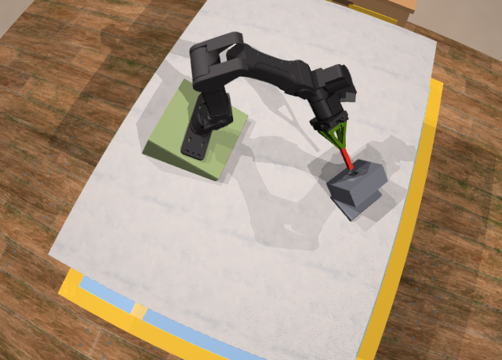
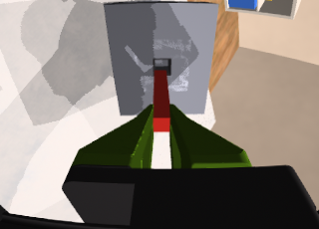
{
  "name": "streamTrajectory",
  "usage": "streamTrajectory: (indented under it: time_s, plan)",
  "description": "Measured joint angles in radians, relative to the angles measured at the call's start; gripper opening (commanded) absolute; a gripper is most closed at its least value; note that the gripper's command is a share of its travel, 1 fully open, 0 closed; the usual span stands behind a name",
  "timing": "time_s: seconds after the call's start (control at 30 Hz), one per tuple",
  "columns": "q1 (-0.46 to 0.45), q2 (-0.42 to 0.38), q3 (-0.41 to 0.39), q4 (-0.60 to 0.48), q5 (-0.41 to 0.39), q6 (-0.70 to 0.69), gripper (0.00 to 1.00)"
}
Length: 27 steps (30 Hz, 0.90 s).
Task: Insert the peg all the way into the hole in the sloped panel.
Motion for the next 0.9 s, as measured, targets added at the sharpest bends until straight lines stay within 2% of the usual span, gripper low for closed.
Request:
streamTrajectory:
  time_s: [0.6, 0.9]
  plan:
    - [-0.018, 0.022, -0.002, 0.024, -0.016, -0.018, 0.0]
    - [-0.011, 0.022, 0.007, -0.008, -0.011, -0.016, 0.0]
